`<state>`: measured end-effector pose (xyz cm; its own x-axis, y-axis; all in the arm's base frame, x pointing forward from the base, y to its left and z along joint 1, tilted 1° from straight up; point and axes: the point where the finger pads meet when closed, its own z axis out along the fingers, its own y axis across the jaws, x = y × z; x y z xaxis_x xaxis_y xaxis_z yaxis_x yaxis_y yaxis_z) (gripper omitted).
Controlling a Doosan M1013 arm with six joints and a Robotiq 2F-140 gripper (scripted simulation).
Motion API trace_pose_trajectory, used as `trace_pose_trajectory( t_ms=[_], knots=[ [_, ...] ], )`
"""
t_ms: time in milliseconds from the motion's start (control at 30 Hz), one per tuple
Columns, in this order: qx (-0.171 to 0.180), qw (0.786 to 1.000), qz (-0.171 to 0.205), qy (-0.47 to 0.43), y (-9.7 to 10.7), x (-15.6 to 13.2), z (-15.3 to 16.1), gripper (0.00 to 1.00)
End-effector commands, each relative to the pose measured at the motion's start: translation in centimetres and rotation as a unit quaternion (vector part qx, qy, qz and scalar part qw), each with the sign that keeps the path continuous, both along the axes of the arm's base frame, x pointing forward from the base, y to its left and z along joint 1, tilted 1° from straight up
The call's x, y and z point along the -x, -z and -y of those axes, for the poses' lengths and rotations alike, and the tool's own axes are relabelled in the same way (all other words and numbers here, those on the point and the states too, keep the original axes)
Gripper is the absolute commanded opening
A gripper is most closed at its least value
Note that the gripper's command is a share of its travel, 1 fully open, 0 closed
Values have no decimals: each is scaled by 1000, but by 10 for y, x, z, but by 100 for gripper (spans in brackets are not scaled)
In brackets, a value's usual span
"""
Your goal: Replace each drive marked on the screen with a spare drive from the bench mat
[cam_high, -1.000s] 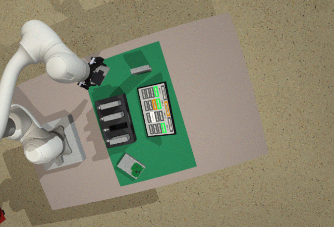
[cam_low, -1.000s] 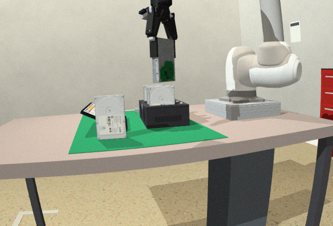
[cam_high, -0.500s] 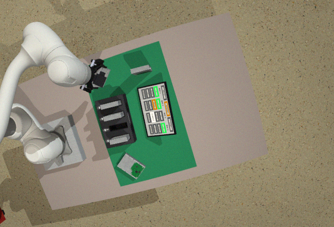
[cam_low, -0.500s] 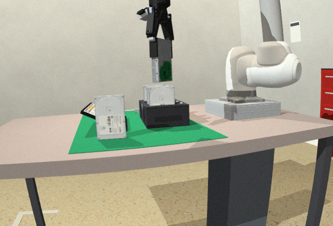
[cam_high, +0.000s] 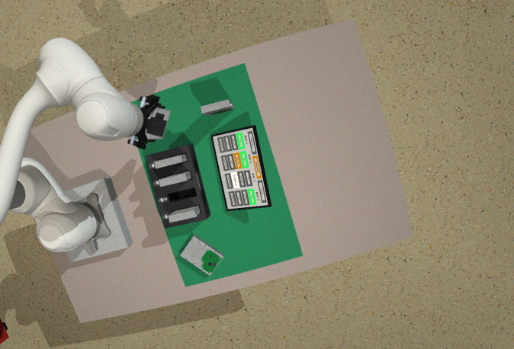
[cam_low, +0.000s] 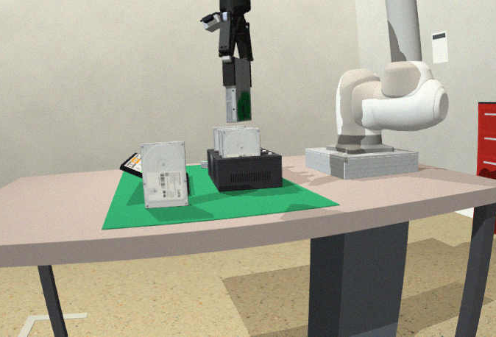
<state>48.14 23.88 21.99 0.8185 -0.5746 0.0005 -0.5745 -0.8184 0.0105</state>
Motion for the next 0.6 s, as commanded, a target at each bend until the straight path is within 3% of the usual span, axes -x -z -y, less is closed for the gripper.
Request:
trace_pose_trajectory(
  t_ms=[0, 567],
  knots=[
    [-1, 1000, 0, -15, -1, -1, 4, 10],
    [-1, 994, -1, -110, -1, -3, 30, 10]
  ],
)
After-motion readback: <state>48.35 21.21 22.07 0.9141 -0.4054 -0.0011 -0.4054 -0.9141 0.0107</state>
